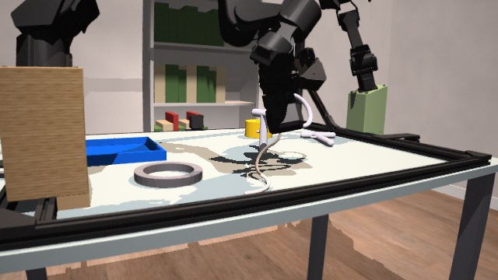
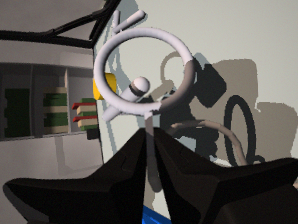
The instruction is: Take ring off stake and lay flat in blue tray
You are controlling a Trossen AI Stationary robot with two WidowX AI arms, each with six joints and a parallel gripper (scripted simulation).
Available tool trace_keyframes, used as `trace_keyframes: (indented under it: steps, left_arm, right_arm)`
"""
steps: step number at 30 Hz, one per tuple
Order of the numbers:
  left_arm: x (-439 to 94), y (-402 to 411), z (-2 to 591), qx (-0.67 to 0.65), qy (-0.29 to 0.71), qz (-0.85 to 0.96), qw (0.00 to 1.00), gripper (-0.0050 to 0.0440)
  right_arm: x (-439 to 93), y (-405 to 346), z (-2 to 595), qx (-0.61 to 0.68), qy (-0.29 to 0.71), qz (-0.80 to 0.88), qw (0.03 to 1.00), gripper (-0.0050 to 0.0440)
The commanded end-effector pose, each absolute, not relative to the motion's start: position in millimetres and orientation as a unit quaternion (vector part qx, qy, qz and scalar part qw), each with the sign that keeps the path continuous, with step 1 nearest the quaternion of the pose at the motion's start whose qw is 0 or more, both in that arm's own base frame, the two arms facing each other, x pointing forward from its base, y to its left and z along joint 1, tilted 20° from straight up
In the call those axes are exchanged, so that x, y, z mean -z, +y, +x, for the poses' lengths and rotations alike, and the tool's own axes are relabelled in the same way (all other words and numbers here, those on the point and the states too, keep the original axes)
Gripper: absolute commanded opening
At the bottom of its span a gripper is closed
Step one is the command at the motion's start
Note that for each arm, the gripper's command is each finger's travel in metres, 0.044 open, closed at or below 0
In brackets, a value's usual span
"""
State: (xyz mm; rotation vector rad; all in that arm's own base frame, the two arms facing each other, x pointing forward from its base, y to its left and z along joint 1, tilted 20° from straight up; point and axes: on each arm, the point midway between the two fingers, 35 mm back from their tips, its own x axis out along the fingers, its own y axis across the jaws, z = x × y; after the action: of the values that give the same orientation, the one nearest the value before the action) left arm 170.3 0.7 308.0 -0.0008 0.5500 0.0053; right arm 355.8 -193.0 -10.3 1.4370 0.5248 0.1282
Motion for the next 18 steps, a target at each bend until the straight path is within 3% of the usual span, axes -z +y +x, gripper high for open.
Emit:
trace_keyframes:
  steps: [1, 18]
  left_arm:
    - [-307.3, 0.0, 169.9, 0.0, 0.273, 0.0, 0.962, 0.04]
    - [-307.3, 0.0, 169.9, 0.0, 0.273, 0.0, 0.962, 0.04]
  right_arm:
    - [-0.5, -196.4, 355.3, -0.062, 0.235, 0.646, 0.724, 0.0]
    - [-23.8, -202.8, 349.8, -0.062, 0.235, 0.646, 0.724, 0.0]
